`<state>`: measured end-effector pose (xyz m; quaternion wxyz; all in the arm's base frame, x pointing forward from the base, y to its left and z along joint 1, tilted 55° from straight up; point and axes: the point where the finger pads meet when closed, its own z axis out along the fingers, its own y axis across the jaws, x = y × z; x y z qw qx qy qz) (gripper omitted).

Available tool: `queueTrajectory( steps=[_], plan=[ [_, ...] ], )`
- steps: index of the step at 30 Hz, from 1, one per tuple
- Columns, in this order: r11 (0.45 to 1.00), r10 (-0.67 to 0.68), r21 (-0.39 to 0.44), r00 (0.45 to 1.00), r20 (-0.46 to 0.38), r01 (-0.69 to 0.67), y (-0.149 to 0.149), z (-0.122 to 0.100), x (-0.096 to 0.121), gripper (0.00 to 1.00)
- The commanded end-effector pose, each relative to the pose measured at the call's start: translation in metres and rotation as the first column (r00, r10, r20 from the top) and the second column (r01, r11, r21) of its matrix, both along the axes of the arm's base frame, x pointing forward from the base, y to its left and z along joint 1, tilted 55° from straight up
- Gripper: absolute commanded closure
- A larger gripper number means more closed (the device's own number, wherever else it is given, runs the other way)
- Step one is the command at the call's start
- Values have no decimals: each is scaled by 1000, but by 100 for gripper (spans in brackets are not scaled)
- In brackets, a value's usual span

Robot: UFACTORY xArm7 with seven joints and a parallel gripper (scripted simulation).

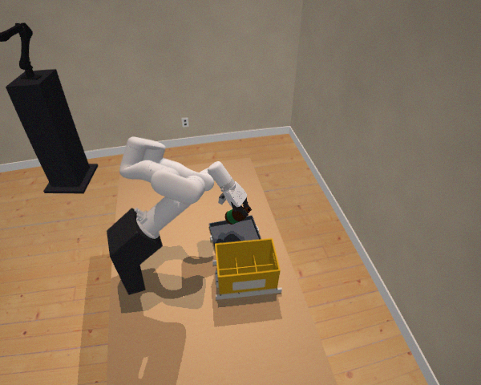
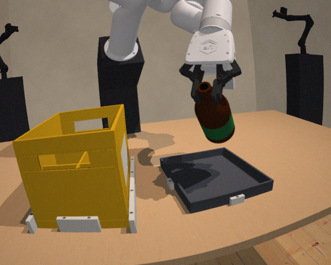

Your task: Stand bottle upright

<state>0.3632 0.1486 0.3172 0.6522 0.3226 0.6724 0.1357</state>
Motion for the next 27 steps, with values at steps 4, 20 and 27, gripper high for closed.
queueTrajectory(
  steps=[4,20,27],
  plan=[
    [1000,-21,-6,999,31,21,0,1,-1,100],
    [1000,-25,-7,999,37,25,0,1,-1,100],
    [1000,-26,-8,999,38,26,0,1,-1,100]
  ],
)
